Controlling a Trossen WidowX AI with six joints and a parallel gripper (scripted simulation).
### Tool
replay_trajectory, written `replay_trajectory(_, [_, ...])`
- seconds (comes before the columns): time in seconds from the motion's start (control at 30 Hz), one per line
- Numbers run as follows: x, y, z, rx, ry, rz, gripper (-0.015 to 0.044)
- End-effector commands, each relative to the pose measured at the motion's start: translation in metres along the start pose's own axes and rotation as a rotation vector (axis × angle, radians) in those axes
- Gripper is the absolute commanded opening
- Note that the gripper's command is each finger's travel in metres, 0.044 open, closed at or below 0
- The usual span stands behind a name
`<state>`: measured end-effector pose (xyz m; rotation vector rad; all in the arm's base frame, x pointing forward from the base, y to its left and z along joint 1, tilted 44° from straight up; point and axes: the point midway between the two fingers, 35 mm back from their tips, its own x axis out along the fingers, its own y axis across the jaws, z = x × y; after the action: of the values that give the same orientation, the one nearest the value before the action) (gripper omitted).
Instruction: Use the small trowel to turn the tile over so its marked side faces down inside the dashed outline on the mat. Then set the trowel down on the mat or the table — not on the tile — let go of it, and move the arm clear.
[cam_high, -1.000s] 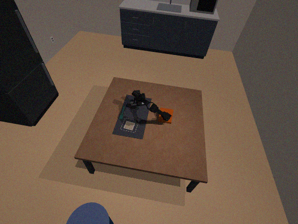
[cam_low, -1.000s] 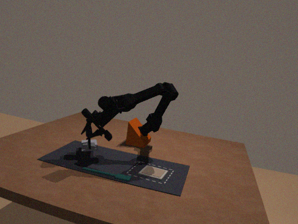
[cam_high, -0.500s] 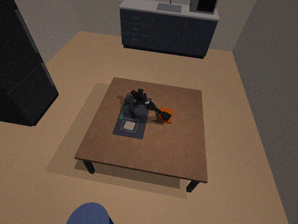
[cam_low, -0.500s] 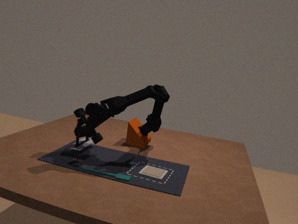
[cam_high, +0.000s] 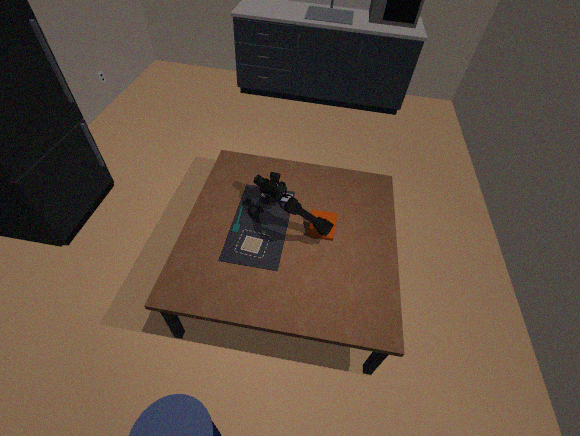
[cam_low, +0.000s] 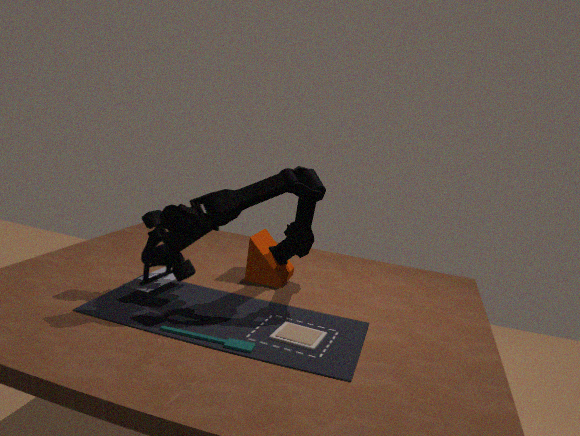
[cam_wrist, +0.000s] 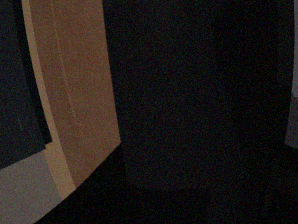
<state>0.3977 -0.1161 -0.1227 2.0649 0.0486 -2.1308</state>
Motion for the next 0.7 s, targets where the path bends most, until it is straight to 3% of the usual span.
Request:
replay_trajectory(0.0, [0.003, -0.001, -0.002, 0.007, 0.001, 0.015, 0.0])
replay_trajectory(0.63, [0.021, -0.023, -0.001, 0.007, 0.001, 0.013, 0.0])
replay_trajectory(0.67, [0.021, -0.023, -0.001, 0.007, 0.001, 0.013, 0.0026])
